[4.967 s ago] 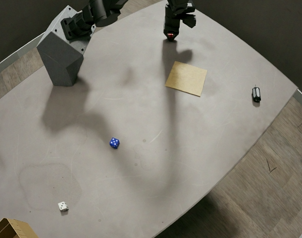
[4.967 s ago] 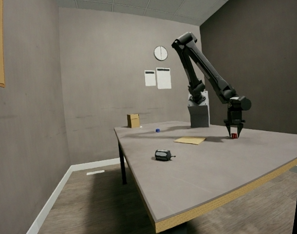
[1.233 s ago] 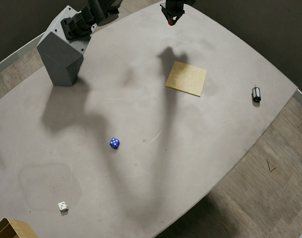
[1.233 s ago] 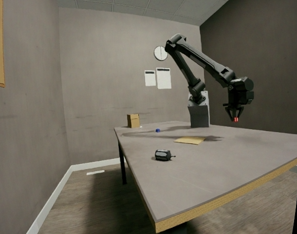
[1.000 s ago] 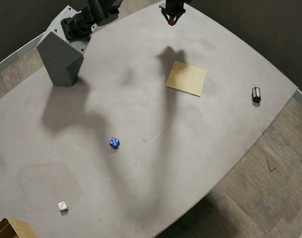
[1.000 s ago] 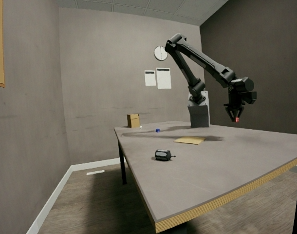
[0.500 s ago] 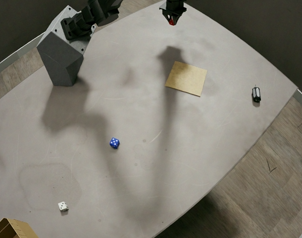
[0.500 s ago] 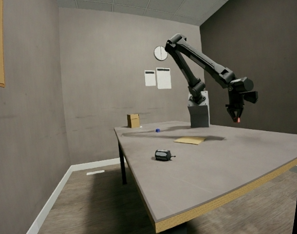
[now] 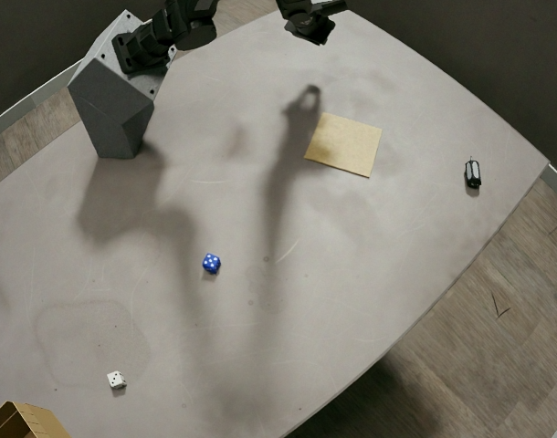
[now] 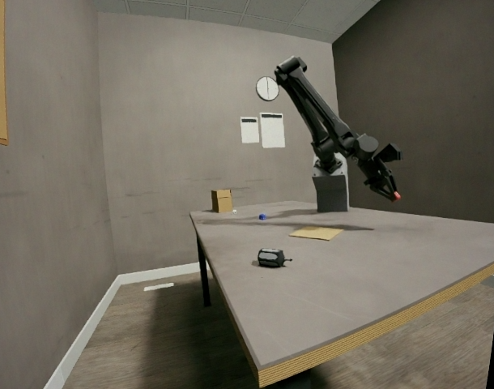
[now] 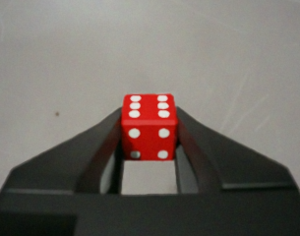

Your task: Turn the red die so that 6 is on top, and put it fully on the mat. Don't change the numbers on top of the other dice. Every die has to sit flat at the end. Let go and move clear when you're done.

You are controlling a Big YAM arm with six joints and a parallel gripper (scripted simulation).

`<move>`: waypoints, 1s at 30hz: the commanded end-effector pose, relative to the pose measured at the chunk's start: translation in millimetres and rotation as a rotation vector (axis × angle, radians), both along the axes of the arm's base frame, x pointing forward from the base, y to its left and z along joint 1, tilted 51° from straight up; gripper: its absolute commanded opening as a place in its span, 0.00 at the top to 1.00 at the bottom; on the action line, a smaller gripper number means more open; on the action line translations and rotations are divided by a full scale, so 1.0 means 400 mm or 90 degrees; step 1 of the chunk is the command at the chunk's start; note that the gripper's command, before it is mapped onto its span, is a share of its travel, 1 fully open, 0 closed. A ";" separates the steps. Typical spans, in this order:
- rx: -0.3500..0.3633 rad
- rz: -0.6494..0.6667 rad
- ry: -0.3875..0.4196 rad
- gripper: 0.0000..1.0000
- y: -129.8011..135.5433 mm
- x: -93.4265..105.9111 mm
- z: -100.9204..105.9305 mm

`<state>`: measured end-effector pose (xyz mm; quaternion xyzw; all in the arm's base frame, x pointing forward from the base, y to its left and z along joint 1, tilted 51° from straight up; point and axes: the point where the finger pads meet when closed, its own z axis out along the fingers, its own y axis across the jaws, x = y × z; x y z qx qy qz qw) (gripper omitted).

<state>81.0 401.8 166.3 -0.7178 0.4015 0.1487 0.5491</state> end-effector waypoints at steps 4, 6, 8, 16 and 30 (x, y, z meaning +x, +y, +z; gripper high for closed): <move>0.138 0.116 -0.026 0.80 -0.009 0.036 -0.019; 0.170 0.147 -0.017 0.80 -0.013 0.034 -0.022; 0.200 0.168 -0.009 0.80 -0.006 0.036 -0.012; 0.225 0.196 -0.007 0.80 -0.008 0.031 -0.012; 0.230 0.195 -0.014 0.80 0.015 0.059 -0.024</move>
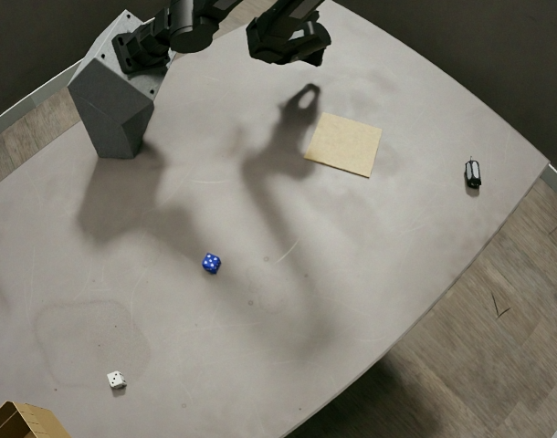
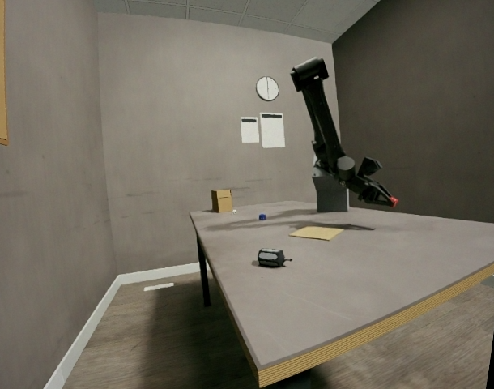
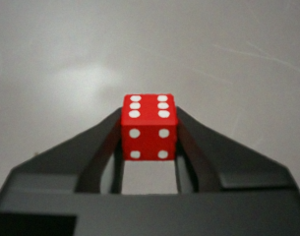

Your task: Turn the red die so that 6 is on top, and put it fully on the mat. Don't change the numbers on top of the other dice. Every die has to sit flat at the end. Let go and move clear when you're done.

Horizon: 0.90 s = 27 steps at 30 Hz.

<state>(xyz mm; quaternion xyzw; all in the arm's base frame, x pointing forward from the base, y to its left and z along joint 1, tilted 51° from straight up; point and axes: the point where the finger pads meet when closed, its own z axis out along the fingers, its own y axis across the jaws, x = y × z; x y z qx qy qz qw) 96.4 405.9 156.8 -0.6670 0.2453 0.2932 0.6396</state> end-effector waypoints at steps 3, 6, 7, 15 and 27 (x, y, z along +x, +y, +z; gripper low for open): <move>0.006 -0.007 0.002 0.80 0.012 0.028 -0.010; 0.006 -0.007 0.002 0.80 0.025 0.044 -0.027; 0.006 -0.007 0.002 0.80 0.029 0.049 -0.033; 0.006 -0.007 0.001 0.80 0.064 0.091 -0.080; 0.008 -0.008 -0.001 0.80 0.078 0.108 -0.088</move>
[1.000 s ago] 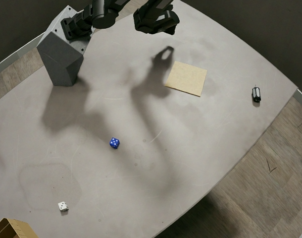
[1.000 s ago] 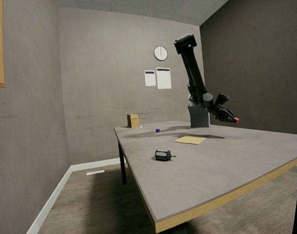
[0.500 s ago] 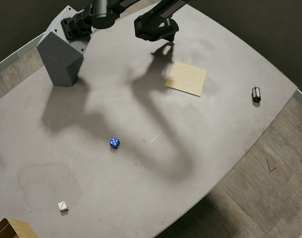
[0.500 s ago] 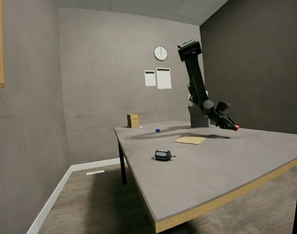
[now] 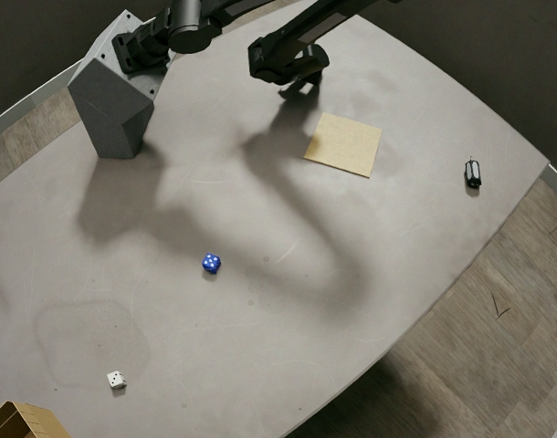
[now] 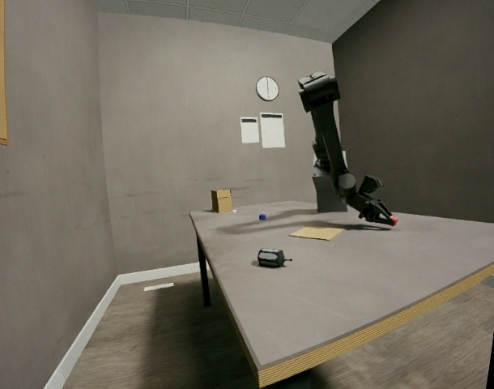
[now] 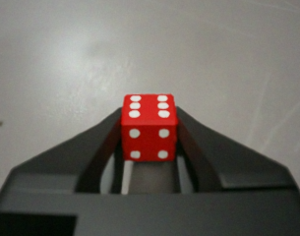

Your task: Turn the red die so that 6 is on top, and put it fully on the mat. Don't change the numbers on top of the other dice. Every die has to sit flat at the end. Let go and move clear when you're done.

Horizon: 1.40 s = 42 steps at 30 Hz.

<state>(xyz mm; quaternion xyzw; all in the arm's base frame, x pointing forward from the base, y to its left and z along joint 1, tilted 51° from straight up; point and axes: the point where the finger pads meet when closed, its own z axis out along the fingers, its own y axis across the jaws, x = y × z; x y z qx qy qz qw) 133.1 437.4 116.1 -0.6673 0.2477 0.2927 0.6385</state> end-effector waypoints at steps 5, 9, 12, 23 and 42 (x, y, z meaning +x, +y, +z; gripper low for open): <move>0.011 -0.005 -0.003 0.80 -0.001 0.013 0.016; 0.011 -0.005 -0.003 0.80 -0.001 0.013 0.016; 0.011 -0.005 -0.003 0.80 -0.001 0.013 0.016; 0.011 -0.005 -0.003 0.80 -0.001 0.013 0.016; 0.009 -0.006 -0.002 0.80 0.000 0.017 0.006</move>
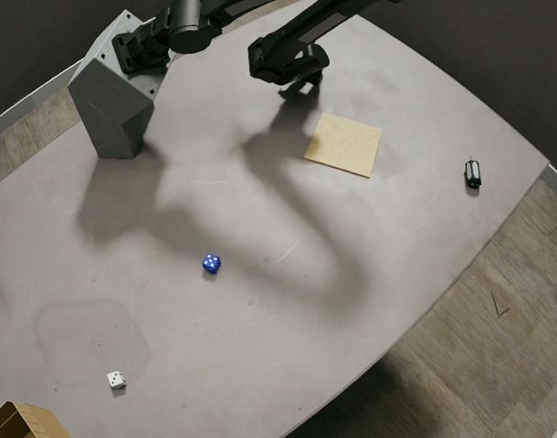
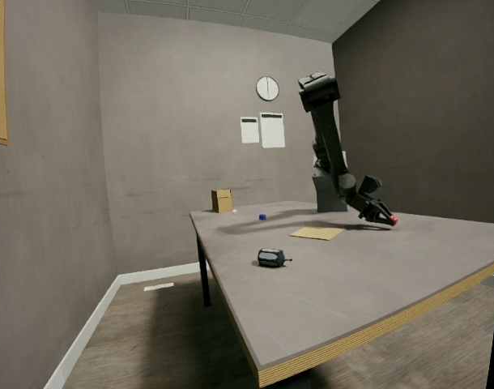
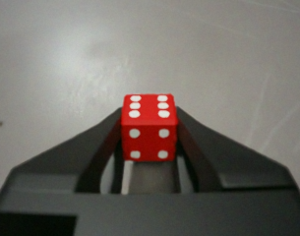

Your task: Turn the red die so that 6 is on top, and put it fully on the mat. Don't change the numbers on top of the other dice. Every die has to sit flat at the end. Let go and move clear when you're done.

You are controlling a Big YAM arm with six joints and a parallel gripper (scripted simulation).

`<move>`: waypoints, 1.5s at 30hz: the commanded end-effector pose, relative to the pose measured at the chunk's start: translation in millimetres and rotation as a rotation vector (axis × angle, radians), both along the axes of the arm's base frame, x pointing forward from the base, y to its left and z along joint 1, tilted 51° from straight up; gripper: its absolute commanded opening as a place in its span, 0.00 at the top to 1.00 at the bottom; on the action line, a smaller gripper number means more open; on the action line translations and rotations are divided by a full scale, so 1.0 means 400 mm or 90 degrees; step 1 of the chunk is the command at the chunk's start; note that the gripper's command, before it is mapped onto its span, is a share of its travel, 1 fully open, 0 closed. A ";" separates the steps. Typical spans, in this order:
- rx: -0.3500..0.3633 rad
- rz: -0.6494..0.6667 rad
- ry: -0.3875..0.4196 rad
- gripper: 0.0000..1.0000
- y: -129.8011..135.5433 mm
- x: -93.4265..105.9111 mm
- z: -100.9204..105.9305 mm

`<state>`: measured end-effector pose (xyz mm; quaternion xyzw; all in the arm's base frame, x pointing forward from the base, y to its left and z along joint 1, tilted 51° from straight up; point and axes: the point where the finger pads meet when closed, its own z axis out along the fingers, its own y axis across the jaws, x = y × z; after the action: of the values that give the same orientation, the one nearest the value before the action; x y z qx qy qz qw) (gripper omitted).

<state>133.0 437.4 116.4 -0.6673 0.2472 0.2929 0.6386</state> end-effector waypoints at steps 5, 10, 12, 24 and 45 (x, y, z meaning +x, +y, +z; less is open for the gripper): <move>0.006 -0.006 -0.001 0.80 0.002 0.020 -0.003; 0.006 -0.006 -0.001 0.80 0.007 0.025 -0.008; 0.006 -0.006 0.000 0.80 0.008 0.027 -0.011; 0.005 -0.006 0.000 0.80 0.015 0.035 -0.020; 0.009 -0.006 -0.002 0.80 0.015 0.035 -0.011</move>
<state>140.5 444.0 108.7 -0.6671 0.2472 0.2928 0.6388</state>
